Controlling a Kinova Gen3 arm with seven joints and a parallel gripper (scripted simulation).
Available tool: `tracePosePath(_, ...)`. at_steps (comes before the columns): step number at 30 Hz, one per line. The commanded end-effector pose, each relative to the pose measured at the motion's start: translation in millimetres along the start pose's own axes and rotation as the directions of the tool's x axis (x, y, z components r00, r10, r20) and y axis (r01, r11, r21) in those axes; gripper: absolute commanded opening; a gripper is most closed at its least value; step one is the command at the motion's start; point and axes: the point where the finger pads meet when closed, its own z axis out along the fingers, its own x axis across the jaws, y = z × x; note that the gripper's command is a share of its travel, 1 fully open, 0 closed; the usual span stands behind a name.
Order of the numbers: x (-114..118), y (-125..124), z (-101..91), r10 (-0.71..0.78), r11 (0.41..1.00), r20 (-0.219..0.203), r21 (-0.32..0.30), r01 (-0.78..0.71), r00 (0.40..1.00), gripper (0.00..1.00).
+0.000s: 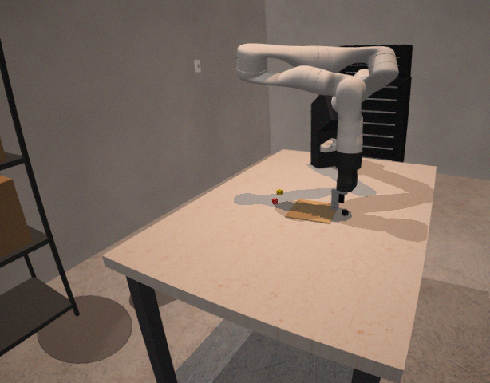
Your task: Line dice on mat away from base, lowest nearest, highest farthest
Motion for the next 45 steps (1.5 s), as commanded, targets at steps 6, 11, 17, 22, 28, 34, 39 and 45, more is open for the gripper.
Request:
tracePosePath(6,2.4,22.8,1.2,-0.029,1.0,-0.006,-0.003,0.029,1.0,1.0)
tracePosePath(11,3.4,35.1,1.1,-0.029,1.0,-0.006,-0.003,0.029,1.0,1.0)
tracePosePath(17,4.1,45.1,1.1,-0.029,1.0,-0.006,-0.003,0.029,1.0,1.0)
tracePosePath(22,4.6,51.3,1.1,-0.029,1.0,-0.006,-0.003,0.029,1.0,1.0)
tracePosePath(28,5.0,57.5,1.0,-0.029,1.0,-0.006,-0.003,0.029,1.0,1.0)
tracePosePath(34,5.2,60.0,1.0,-0.029,1.0,-0.006,-0.003,0.029,1.0,1.0)
tracePosePath(39,5.3,60.7,1.0,-0.029,1.0,-0.006,-0.003,0.029,1.0,1.0)
tracePosePath(45,5.3,60.8,1.0,-0.029,1.0,-0.006,-0.003,0.029,1.0,1.0)
